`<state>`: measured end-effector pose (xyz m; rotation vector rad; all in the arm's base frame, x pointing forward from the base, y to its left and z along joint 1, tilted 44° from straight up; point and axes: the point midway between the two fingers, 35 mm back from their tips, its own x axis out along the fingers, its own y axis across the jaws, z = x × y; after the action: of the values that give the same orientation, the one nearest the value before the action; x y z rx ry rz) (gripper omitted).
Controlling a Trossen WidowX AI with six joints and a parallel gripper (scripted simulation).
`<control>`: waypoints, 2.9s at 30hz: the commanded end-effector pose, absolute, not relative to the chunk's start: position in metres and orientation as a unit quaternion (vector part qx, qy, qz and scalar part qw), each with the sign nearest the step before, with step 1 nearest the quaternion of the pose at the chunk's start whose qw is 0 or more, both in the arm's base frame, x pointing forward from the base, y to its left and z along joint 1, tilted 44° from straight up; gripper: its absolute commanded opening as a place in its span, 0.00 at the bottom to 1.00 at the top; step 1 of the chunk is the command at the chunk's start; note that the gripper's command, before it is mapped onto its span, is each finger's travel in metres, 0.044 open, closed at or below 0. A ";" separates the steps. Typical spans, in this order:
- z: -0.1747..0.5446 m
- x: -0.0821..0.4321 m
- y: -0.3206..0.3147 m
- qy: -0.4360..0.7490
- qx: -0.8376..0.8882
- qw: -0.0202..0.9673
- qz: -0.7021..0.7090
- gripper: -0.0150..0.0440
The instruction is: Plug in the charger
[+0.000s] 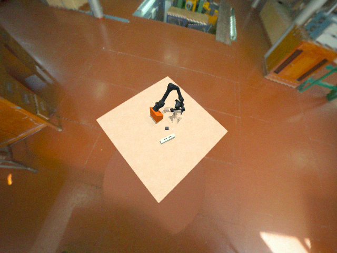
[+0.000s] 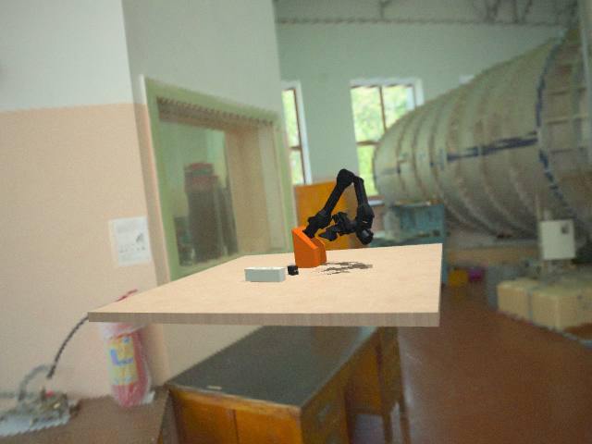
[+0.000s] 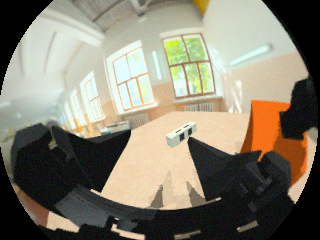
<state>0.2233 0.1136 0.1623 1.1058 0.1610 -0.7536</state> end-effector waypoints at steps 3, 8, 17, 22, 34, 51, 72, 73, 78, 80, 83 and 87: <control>0.160 0.224 0.112 0.078 0.505 0.784 -0.354 1.00; 0.154 0.226 0.104 0.092 0.476 0.791 -0.373 1.00; 0.136 0.228 0.097 0.154 0.407 0.806 -0.402 1.00; 0.125 0.229 0.092 0.197 0.363 0.811 -0.415 1.00; 0.100 0.230 0.083 0.305 0.267 0.808 -0.427 1.00; 0.068 0.230 0.072 0.460 0.153 0.780 -0.395 1.00; 0.034 0.229 0.064 0.626 0.057 0.726 -0.280 1.00; 0.033 0.229 0.063 0.633 0.053 0.723 -0.273 1.00; 0.026 0.228 0.062 0.664 0.038 0.710 -0.234 1.00; 0.023 0.228 0.062 0.675 0.032 0.704 -0.217 1.00; 0.020 0.229 0.061 0.690 0.025 0.697 -0.192 1.00; 0.015 0.229 0.060 0.708 0.016 0.688 -0.157 1.00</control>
<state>0.2292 0.0604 0.0196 0.0532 1.5447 -0.4166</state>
